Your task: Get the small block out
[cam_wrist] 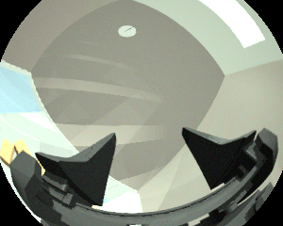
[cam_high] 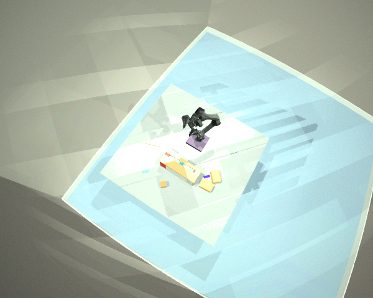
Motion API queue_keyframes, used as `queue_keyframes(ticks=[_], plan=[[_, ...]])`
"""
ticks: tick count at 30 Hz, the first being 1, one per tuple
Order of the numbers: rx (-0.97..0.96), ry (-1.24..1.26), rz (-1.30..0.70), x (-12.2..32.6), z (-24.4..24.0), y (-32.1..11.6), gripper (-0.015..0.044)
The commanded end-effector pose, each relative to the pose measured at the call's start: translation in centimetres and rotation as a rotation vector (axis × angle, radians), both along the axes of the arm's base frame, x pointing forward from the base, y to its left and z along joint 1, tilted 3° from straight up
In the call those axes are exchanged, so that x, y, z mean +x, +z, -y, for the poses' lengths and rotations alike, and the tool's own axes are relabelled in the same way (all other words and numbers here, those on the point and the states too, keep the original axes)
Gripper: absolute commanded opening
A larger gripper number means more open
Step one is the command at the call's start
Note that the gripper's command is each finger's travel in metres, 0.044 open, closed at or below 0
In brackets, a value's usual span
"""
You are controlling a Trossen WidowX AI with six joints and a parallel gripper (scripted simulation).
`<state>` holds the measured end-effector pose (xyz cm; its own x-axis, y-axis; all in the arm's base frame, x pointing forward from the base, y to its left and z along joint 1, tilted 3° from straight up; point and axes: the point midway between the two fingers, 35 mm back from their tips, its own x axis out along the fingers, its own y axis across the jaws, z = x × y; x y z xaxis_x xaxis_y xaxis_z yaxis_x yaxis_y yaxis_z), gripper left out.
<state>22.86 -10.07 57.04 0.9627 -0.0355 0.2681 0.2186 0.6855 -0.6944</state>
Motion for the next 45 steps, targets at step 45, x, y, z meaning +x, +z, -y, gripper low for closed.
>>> queue_keyframes(ticks=[45], plan=[[2.475,-1.49,-0.936,7.7,0.6,-40.9,0.04]])
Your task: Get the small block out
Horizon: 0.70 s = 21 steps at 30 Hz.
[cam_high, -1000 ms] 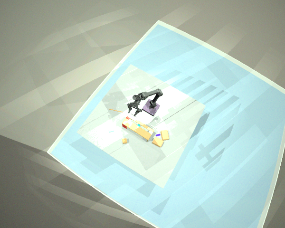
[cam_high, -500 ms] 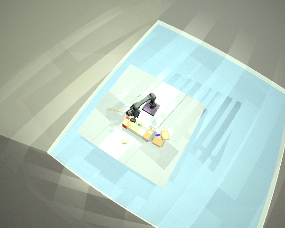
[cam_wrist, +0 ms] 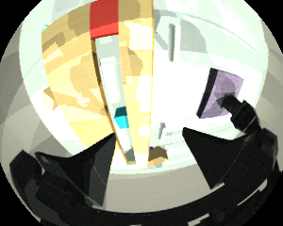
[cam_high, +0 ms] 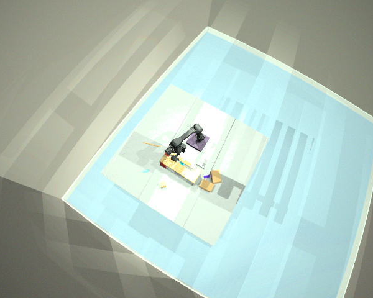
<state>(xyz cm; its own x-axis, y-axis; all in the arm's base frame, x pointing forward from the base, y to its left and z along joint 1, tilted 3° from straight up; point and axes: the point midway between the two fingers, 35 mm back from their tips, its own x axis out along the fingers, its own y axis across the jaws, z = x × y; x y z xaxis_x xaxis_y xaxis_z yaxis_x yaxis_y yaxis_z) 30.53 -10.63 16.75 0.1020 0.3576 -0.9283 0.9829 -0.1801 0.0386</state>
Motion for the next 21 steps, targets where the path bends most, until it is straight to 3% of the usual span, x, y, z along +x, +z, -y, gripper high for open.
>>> queue_keyframes(ticks=[1,21], plan=[[0.001,-0.005,-0.011,0.0,0.0,-0.7,0.04],[0.001,-0.005,-0.011,0.0,0.1,-4.0,0.04]])
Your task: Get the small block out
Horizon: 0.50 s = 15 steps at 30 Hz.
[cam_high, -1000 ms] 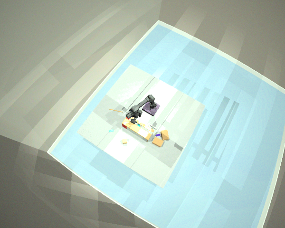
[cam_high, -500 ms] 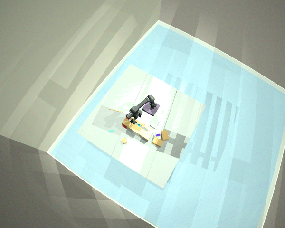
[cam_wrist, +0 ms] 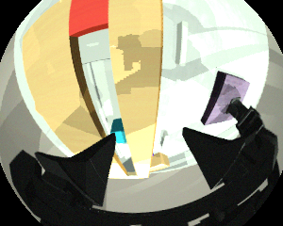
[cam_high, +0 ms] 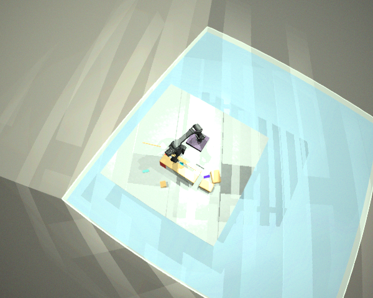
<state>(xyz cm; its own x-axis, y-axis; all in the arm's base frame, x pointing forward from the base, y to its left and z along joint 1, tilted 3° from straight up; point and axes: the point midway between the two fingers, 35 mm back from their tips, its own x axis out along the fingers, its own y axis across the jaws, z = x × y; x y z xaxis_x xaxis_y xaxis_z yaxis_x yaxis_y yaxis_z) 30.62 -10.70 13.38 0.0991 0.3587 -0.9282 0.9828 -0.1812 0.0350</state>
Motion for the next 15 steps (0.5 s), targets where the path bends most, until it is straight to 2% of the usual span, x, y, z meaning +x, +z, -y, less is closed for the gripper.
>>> queue_keyframes(ticks=[1,15], plan=[[0.0,-0.004,-0.008,-0.1,0.0,-0.8,0.04],[0.0,-0.004,-0.008,-0.4,-0.1,-3.1,0.04]])
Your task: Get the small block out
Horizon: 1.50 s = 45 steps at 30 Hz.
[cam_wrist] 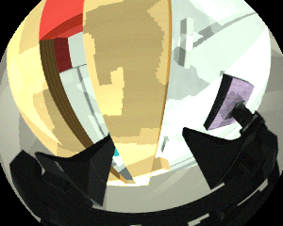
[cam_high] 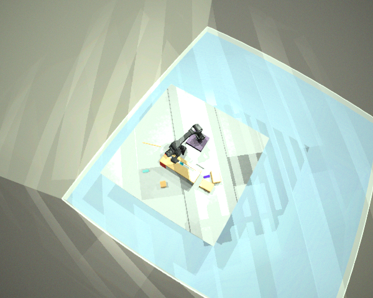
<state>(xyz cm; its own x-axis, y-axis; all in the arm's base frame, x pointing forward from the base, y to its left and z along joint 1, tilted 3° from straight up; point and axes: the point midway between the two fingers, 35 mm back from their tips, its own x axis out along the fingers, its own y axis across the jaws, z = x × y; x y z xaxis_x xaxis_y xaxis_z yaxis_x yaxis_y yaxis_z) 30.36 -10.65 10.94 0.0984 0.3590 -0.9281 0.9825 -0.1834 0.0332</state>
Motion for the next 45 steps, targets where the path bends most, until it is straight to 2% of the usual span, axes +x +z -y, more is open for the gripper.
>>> queue_keyframes(ticks=[1,12,45], plan=[[-0.001,-0.001,-0.006,-0.2,0.0,-0.8,0.04],[0.001,-0.002,-0.002,-0.2,-0.3,-1.1,0.04],[0.008,-0.003,-0.001,1.2,-7.9,-0.9,0.04]])
